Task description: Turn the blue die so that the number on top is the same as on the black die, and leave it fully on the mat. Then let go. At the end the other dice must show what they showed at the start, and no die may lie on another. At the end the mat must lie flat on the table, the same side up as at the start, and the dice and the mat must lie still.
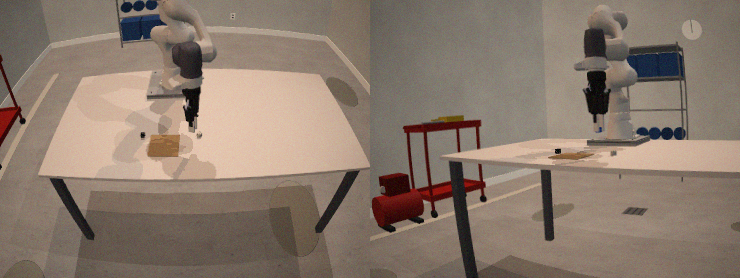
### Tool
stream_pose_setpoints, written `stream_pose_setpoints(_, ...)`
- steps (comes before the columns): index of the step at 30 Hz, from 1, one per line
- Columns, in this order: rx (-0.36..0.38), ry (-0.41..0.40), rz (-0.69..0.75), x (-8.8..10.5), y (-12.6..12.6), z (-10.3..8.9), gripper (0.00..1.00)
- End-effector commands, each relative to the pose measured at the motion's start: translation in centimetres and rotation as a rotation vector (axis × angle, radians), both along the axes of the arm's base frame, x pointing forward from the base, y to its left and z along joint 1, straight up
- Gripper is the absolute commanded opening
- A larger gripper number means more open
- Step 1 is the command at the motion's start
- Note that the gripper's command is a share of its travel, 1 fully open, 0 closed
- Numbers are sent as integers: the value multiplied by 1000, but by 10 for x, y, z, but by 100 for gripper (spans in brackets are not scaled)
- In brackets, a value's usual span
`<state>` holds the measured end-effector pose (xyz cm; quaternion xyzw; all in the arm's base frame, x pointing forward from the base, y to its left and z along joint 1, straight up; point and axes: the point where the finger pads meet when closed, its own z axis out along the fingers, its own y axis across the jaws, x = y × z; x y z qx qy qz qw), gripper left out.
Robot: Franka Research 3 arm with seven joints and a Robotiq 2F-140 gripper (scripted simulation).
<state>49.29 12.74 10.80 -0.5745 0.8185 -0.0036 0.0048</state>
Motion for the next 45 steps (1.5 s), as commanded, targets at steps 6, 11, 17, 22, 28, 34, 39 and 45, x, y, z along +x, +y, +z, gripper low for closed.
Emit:
stream_pose_setpoints(6,1,12,-184,1,-37,-2,9)
stream_pose_setpoints(11,1,12,-319,3,-61,-3,9)
stream_pose_setpoints(17,2,12,-450,4,-85,-4,9)
stream_pose_setpoints(22,3,12,-563,4,-105,-5,9)
stream_pose_setpoints(28,4,11,-698,3,-129,-5,9)
stream_pose_setpoints(34,7,10,-719,2,-132,-6,9)
stream_pose_setpoints(39,72,-37,-715,1,-130,-7,9)
stream_pose_setpoints(45,221,-172,-712,-2,-134,-9,9)
